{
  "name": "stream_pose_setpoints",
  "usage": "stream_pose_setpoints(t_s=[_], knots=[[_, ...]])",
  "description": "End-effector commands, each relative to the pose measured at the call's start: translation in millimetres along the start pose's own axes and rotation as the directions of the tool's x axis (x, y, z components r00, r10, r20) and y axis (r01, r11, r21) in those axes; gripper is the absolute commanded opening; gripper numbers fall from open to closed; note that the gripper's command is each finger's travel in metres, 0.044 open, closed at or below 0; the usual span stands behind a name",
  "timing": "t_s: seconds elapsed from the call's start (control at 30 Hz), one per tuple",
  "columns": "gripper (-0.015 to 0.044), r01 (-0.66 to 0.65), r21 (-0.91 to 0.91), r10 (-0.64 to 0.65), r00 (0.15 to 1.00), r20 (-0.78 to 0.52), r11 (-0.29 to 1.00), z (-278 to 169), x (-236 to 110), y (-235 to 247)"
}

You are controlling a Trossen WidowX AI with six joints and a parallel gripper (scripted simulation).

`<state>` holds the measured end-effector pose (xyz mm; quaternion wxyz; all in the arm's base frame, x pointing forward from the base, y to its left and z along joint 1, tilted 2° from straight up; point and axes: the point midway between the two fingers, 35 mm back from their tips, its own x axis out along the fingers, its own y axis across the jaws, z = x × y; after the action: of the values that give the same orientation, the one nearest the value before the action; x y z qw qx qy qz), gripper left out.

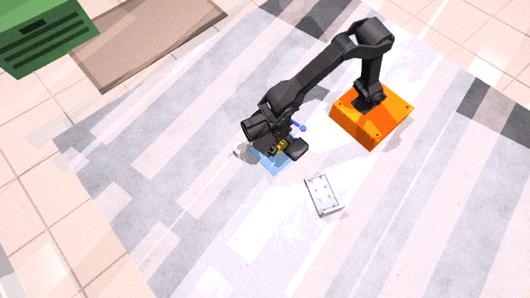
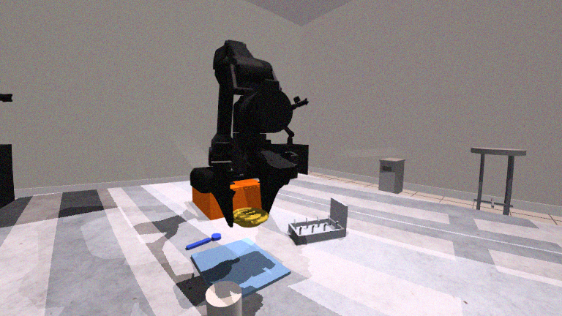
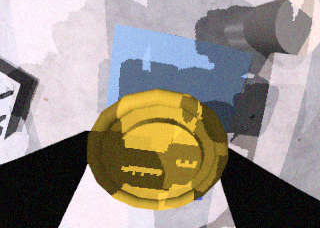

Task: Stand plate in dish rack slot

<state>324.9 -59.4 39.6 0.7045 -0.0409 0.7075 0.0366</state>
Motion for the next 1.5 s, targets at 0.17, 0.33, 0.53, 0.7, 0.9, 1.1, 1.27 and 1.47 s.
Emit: stream_pose_setpoints(t_s=[0.17,0.33,0.53,0.7,0.9,1.1,1.27,1.47], knots=[[0.0,0.003,0.003,-0.003,1.0,0.002,1.0,2.8,-42.5,-0.8],[0.0,0.001,0.005,-0.001,1.0,0.0,1.0,2.7,-64.9,-0.7],[0.0,0.0,0.007,0.0,1.0,-0.001,1.0,2.7,-86.9,-0.7],[0.0,-0.001,0.055,0.001,1.0,-0.001,0.998,0.0,-89.9,13.8],[0.0,-0.006,0.253,0.007,1.0,-0.002,0.968,-17.7,-90.6,69.9],[0.0,-0.008,0.418,0.011,1.0,-0.004,0.908,-41.1,-89.0,112.6],[0.0,-0.008,0.423,0.011,1.0,-0.005,0.906,-41.9,-89.0,113.8],[0.0,-0.109,0.372,0.107,0.994,0.027,0.922,-27.0,-68.1,119.1]])
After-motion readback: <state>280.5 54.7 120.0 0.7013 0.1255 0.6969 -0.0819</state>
